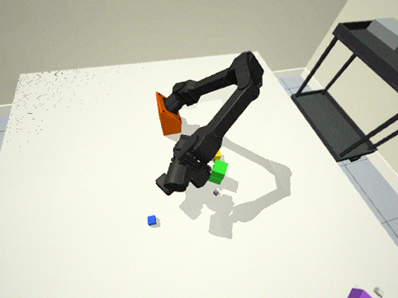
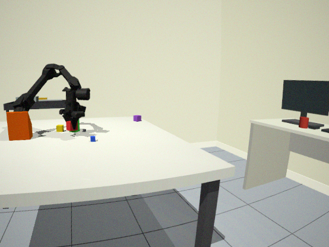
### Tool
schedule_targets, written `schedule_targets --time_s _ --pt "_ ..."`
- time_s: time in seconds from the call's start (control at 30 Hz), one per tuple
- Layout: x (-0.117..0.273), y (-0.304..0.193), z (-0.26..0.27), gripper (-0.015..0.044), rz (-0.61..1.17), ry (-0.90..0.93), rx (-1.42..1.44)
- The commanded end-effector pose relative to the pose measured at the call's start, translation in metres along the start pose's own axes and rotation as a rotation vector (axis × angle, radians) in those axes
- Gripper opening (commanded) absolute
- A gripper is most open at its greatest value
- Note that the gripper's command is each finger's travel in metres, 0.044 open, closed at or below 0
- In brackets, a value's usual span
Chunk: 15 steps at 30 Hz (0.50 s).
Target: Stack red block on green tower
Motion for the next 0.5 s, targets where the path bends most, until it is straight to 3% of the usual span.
schedule_targets --time_s 0.0,0.47 --pt "0.022 0.002 0.0 0.0 0.001 -0.012 0.01" --pt "0.083 0.001 0.001 0.0 0.002 -0.013 0.009"
Point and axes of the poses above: the point midway between the two fingers, 35 mm back from their tips, its own x axis back along the fingers, its own z axis across the jaws, y = z × x, the point moved 7 cm from there along x, back along the fingers, and after that the axes turned 8 degrees about x, right-handed, at the moved point
